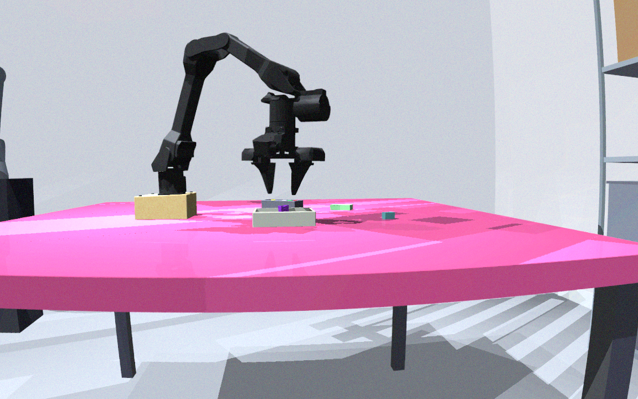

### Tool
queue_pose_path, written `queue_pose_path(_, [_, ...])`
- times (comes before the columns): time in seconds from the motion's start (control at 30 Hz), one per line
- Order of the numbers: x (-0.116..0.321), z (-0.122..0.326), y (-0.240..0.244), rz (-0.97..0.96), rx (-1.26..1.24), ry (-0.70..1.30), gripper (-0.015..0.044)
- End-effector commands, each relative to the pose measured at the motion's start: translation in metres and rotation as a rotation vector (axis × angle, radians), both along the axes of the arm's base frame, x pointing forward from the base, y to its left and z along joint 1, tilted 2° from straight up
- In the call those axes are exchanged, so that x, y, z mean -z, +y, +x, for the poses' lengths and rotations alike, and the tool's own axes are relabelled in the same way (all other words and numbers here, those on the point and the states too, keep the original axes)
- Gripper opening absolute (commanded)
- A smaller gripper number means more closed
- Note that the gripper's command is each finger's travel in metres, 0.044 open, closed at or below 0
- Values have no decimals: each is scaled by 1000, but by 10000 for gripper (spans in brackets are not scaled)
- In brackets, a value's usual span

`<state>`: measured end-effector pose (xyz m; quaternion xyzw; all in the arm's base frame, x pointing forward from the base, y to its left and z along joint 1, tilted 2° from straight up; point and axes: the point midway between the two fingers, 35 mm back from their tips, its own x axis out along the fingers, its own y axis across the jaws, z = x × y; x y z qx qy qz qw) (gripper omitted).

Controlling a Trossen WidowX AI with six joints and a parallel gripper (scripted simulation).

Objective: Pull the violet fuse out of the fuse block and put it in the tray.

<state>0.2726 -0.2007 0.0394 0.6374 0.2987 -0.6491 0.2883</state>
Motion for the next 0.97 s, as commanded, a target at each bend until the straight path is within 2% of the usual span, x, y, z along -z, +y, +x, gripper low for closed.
queue_pose_path(0.0, [-30,2,-2,-15,-6,-16,330])
queue_pose_path(0.93, [-26,2,-2,-10,0,-14,330])
